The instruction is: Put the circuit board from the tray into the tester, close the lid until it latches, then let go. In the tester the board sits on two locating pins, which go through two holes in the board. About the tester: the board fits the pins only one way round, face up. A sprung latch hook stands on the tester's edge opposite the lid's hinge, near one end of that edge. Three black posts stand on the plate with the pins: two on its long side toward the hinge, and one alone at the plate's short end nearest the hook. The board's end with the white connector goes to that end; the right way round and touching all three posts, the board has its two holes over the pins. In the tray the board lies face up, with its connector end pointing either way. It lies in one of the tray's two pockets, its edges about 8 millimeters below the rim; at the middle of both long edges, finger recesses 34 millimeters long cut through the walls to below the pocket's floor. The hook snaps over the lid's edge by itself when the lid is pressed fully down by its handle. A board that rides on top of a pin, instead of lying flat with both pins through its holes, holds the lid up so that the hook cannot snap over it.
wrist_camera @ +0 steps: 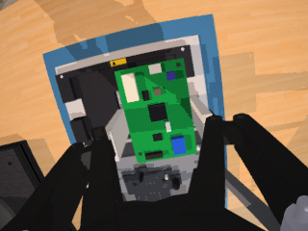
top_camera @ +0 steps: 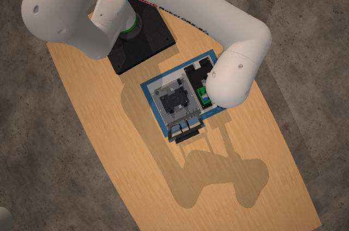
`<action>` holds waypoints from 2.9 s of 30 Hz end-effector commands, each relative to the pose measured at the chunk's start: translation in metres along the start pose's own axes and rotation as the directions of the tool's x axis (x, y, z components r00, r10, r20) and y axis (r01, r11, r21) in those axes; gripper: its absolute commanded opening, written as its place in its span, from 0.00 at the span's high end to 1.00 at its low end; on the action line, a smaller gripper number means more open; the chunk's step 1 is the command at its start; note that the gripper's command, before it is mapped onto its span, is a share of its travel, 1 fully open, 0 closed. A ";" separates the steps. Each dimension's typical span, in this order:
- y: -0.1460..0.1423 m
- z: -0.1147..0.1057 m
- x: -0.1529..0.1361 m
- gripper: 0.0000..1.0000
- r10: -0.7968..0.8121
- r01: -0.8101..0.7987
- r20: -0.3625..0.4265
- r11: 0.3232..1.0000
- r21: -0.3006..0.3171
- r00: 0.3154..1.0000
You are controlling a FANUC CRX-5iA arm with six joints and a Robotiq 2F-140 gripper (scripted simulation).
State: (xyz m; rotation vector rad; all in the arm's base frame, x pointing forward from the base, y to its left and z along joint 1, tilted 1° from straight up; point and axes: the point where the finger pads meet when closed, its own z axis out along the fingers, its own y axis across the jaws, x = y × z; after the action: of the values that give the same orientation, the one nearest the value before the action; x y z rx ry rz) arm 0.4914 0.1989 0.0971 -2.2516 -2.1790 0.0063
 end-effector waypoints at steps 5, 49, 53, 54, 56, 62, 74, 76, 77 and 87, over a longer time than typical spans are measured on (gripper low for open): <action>-0.002 -0.001 -0.008 0.54 0.000 0.000 0.000 1.000 0.000 1.000; -0.031 -0.009 -0.127 0.54 0.000 0.000 0.000 1.000 0.000 1.000; -0.034 -0.010 -0.137 0.54 0.000 0.000 0.000 1.000 0.000 1.000; -0.034 -0.010 -0.140 0.54 0.000 0.000 0.000 1.000 0.000 1.000; -0.035 -0.011 -0.144 0.54 0.000 0.000 0.000 1.000 0.000 1.000; -0.037 -0.011 -0.152 0.54 0.000 0.000 0.000 1.000 0.000 1.000; -0.040 -0.012 -0.164 0.54 0.000 0.000 0.000 1.000 0.000 1.000; -0.040 -0.012 -0.165 0.54 0.000 0.000 0.000 1.000 0.000 1.000; -0.040 -0.012 -0.165 0.54 0.000 0.000 0.000 1.000 0.000 1.000; -0.041 -0.012 -0.166 0.54 0.000 0.000 0.000 1.000 0.000 1.000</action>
State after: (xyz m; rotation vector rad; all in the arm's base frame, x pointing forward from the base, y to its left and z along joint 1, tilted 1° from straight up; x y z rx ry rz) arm 0.4453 0.0345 0.1090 -2.2514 -2.1790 0.0061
